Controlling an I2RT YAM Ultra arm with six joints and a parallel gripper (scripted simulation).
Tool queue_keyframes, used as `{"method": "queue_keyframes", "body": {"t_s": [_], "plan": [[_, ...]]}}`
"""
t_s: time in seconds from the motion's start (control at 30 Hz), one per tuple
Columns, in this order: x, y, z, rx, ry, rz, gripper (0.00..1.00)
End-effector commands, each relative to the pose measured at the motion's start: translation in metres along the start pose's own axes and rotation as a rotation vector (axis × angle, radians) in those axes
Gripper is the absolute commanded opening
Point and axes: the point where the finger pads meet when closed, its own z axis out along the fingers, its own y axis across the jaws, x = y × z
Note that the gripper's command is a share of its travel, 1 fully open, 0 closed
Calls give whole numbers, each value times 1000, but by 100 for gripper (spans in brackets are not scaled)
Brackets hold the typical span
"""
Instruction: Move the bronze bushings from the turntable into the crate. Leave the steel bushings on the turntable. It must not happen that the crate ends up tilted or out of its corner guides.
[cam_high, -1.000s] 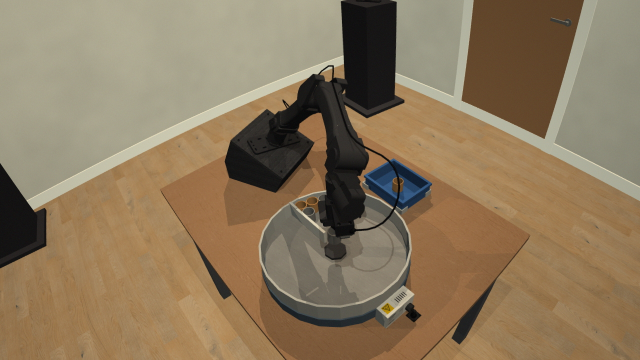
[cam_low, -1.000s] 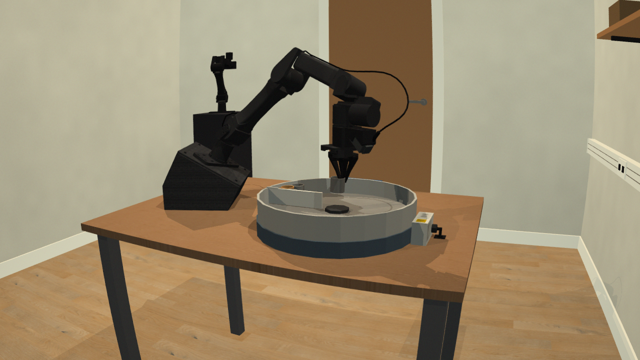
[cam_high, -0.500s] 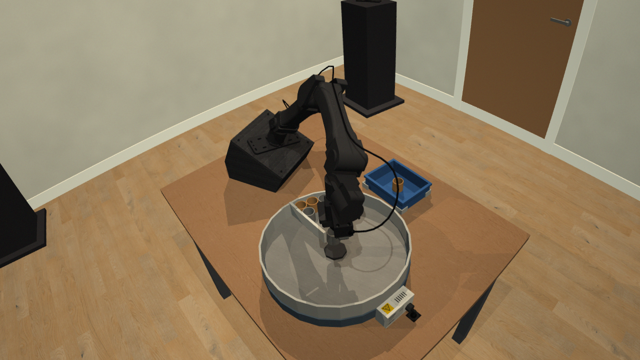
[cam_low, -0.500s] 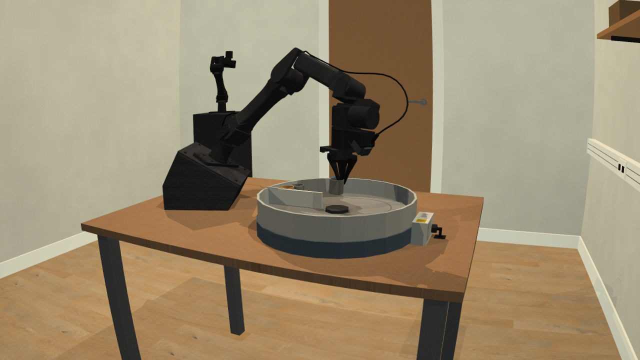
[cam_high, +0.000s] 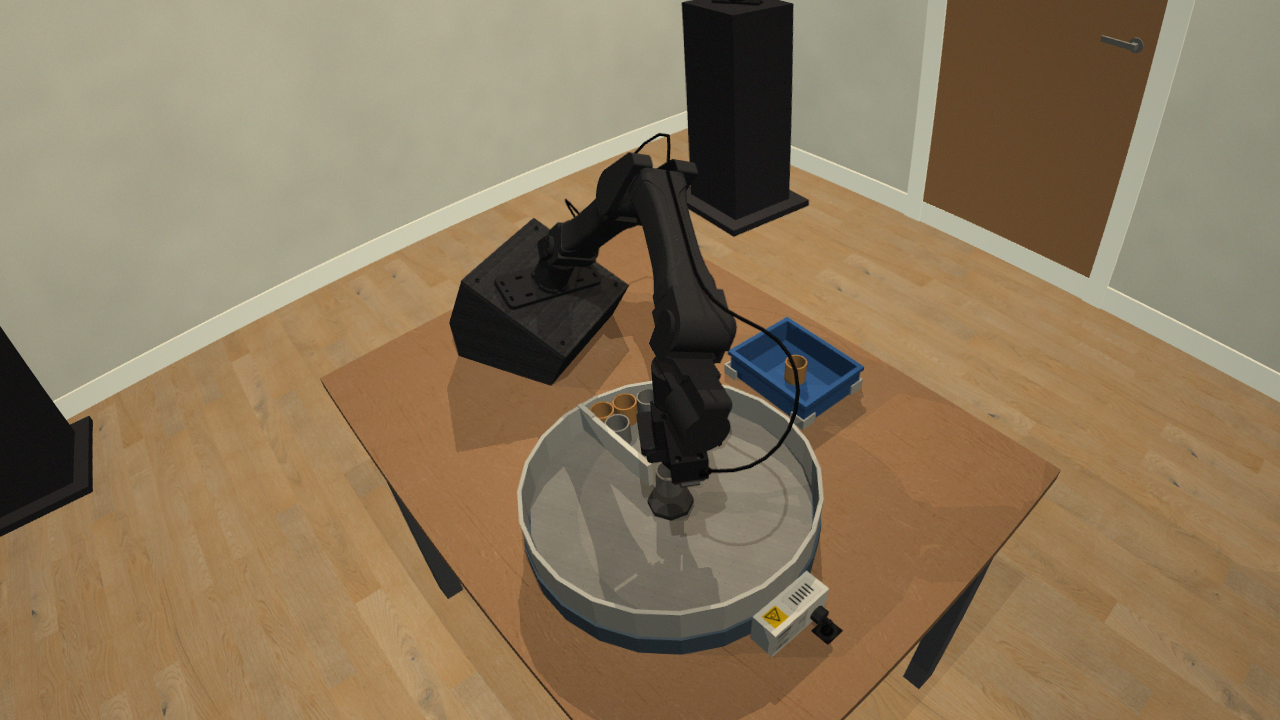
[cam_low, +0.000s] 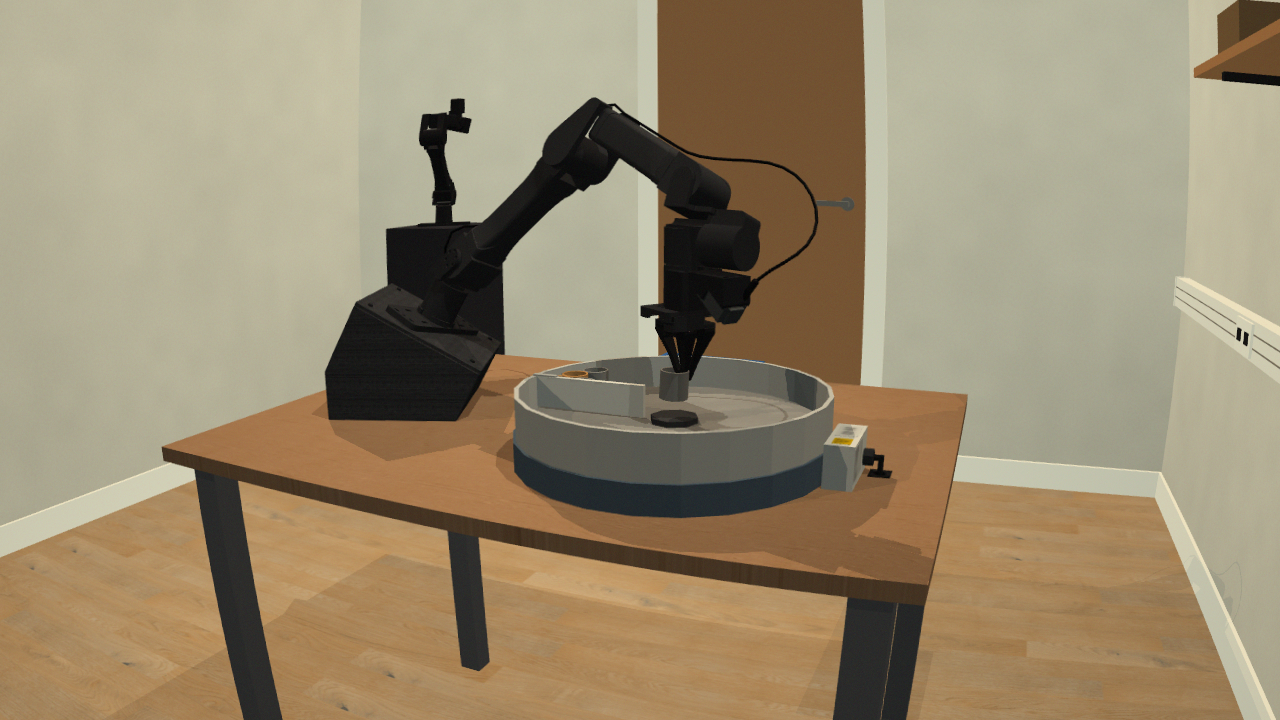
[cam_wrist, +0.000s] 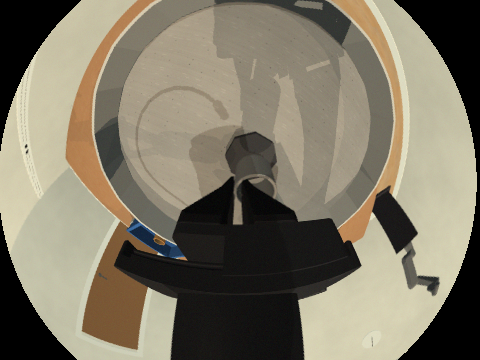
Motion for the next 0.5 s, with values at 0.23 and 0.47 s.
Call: {"method": "queue_keyframes", "body": {"t_s": [0.23,0.47], "plan": [[-9,0,-4,5,-58,0,0],[-18,3,-12,-1,-89,-8,0]]}}
